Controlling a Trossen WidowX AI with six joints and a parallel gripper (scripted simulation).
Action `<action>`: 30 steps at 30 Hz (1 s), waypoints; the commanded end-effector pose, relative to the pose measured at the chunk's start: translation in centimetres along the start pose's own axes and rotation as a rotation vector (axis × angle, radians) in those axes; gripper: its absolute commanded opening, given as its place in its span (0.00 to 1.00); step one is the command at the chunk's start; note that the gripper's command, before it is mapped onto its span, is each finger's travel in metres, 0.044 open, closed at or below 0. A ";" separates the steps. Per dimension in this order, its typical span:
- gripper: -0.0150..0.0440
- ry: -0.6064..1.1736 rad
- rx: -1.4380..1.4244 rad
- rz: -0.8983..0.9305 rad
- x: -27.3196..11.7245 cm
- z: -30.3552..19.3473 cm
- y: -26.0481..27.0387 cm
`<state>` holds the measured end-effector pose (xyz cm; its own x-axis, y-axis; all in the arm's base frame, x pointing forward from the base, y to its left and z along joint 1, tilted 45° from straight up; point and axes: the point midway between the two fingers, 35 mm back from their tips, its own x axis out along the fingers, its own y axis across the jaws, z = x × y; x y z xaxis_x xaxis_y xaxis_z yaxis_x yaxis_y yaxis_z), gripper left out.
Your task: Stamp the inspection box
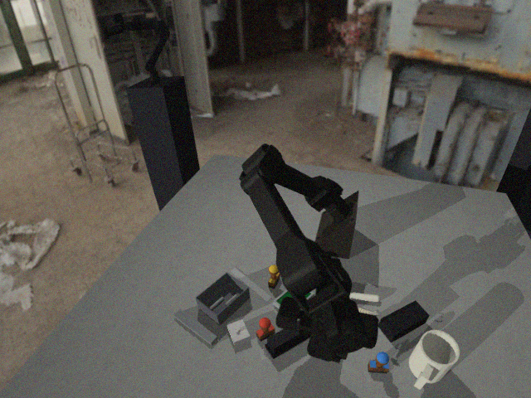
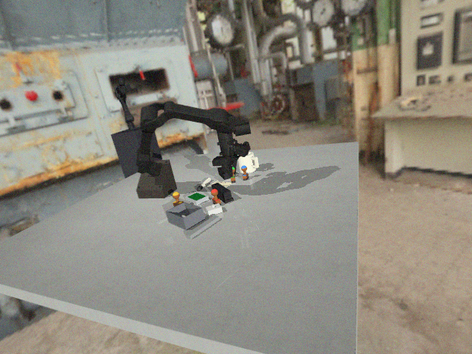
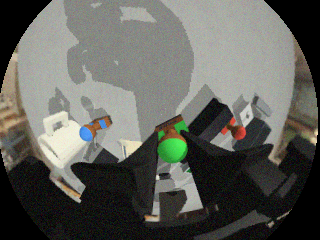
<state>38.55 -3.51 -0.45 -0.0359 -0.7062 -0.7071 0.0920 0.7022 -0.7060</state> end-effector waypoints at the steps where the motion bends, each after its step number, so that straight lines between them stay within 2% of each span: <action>1: 0.25 0.002 0.002 0.003 -0.2 0.0 0.0; 30: 0.25 0.002 0.002 0.001 -1.7 -0.1 0.1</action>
<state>38.56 -2.42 0.56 -0.0362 -0.7077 -0.7056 0.0918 0.7007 -0.7075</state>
